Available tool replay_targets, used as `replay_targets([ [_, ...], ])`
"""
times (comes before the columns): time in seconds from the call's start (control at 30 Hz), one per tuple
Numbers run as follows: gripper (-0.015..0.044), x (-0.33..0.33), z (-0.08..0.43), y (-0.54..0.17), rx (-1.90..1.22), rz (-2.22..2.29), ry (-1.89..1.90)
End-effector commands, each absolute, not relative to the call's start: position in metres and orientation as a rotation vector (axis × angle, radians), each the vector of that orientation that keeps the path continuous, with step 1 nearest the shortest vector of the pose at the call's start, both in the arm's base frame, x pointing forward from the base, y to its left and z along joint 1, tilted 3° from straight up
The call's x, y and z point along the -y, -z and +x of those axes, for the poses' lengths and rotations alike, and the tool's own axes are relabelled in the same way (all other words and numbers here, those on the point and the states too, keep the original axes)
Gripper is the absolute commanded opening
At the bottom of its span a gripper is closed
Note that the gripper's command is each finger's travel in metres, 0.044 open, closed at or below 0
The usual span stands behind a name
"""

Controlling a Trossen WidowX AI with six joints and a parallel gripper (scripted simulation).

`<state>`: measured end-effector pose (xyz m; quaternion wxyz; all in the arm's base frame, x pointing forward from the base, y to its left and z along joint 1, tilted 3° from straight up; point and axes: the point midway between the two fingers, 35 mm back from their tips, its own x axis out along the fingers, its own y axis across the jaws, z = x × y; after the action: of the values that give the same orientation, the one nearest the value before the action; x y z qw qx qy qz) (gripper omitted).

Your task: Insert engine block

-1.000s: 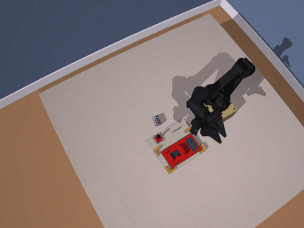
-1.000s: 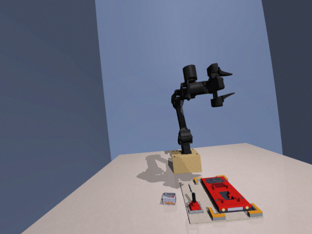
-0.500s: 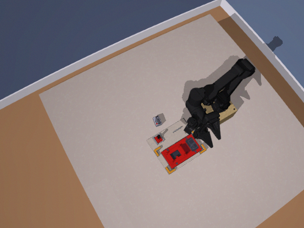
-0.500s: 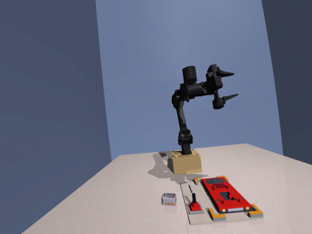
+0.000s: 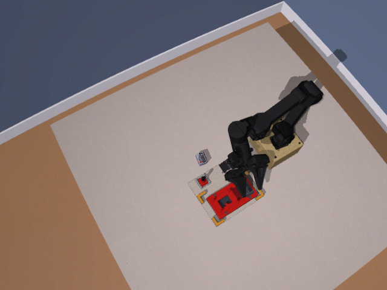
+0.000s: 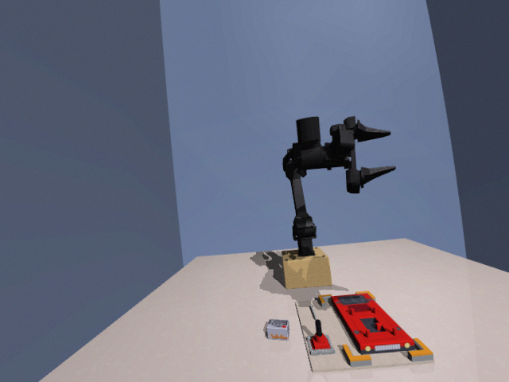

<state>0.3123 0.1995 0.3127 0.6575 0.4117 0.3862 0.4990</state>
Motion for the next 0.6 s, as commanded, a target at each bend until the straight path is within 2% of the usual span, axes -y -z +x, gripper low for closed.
replay_targets([
  [0.0,0.044,-0.191,0.331,-0.299,-0.813,0.858,-1.066],
  [0.57,0.044,-0.147,0.381,-0.243,-0.691,0.482,-0.841],
])
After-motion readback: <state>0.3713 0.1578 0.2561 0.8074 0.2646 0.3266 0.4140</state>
